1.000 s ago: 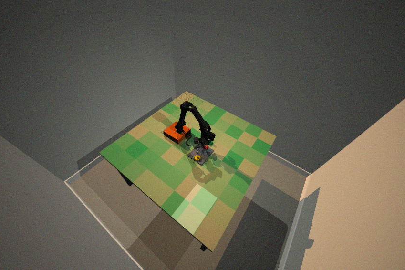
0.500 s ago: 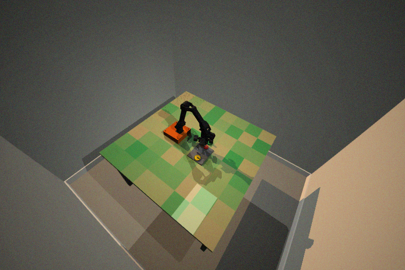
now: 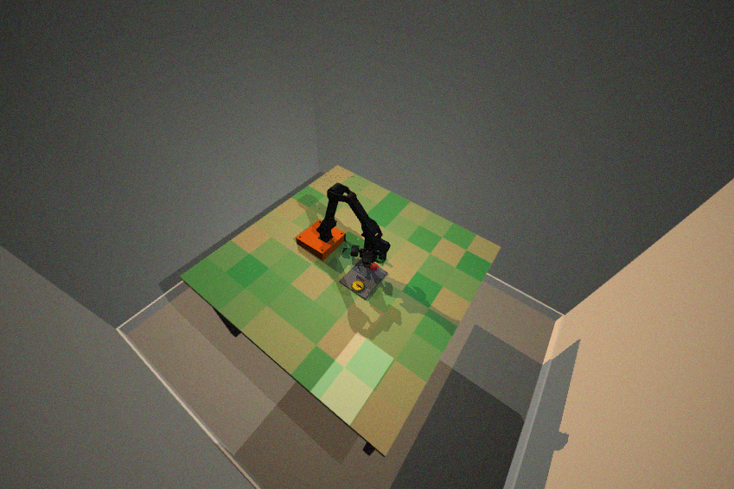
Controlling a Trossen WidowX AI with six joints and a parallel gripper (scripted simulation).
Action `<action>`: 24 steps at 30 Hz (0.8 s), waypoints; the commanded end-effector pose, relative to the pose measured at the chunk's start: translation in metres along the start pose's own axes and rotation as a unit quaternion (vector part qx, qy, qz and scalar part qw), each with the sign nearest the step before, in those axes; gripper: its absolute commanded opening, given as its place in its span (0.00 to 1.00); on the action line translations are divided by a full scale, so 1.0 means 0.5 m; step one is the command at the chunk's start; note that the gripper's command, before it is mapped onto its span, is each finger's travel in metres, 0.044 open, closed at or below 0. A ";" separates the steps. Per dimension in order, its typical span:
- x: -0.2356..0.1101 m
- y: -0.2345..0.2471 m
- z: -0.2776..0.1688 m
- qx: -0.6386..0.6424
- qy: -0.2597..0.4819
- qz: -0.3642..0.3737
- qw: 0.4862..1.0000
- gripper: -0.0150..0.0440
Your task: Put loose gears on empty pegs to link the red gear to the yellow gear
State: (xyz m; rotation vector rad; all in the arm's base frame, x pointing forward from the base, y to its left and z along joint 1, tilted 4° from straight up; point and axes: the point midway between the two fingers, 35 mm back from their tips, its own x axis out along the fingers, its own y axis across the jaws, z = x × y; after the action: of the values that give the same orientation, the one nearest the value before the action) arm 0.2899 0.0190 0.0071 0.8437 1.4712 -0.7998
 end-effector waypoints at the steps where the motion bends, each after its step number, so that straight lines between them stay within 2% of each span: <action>1: 0.003 -0.001 -0.001 -0.043 0.000 0.000 0.999 0.25; 11: 0.004 -0.001 0.001 -0.177 0.000 0.000 0.984 0.25; 17: 0.004 0.001 0.000 -0.170 0.000 0.000 0.985 0.25; 22: 0.002 0.000 0.000 -0.144 0.000 0.000 0.990 0.48; 24: 0.000 0.000 -0.001 -0.123 0.000 0.000 0.992 0.49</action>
State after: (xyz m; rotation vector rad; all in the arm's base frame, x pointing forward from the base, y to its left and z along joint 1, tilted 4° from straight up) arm 0.2901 0.0192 0.0059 0.6246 1.5418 -0.5677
